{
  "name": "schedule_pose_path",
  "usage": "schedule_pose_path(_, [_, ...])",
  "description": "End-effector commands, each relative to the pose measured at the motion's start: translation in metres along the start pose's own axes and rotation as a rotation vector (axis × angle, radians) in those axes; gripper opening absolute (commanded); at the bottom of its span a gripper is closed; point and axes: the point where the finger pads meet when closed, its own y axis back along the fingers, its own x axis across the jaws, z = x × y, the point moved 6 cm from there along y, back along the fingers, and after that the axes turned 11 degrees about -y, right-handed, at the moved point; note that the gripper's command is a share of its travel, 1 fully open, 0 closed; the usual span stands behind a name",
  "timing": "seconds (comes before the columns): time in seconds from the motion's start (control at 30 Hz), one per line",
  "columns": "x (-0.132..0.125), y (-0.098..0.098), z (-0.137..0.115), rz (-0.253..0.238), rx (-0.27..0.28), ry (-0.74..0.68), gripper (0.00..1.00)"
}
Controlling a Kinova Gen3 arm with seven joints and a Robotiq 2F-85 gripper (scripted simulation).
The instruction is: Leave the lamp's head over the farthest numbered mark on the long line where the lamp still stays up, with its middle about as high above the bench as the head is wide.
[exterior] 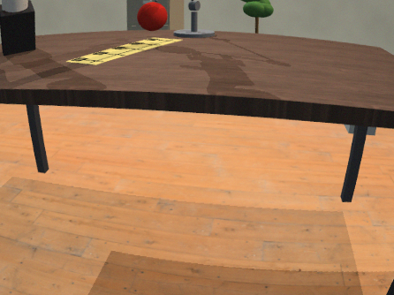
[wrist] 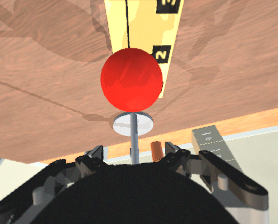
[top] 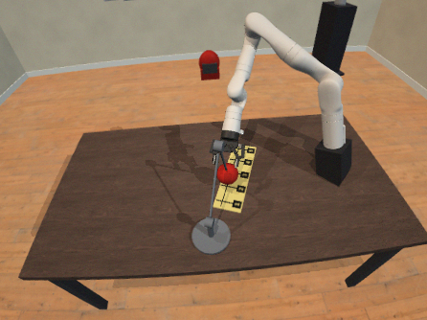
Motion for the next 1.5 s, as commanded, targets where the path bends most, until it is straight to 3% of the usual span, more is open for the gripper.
schedule_pose_path(0.0, [0.0, 0.0, 0.001, -0.001, 0.0, 0.001, 1.0])
schedule_pose_path(0.8, [0.0, 0.0, 0.001, -0.001, -0.001, 0.001, 1.0])
schedule_pose_path(1.3, [0.001, 0.065, 0.001, -0.001, -0.001, 0.001, 1.0])
schedule_pose_path(1.47, [0.002, 0.076, 0.001, 0.004, -0.002, 0.002, 1.0])
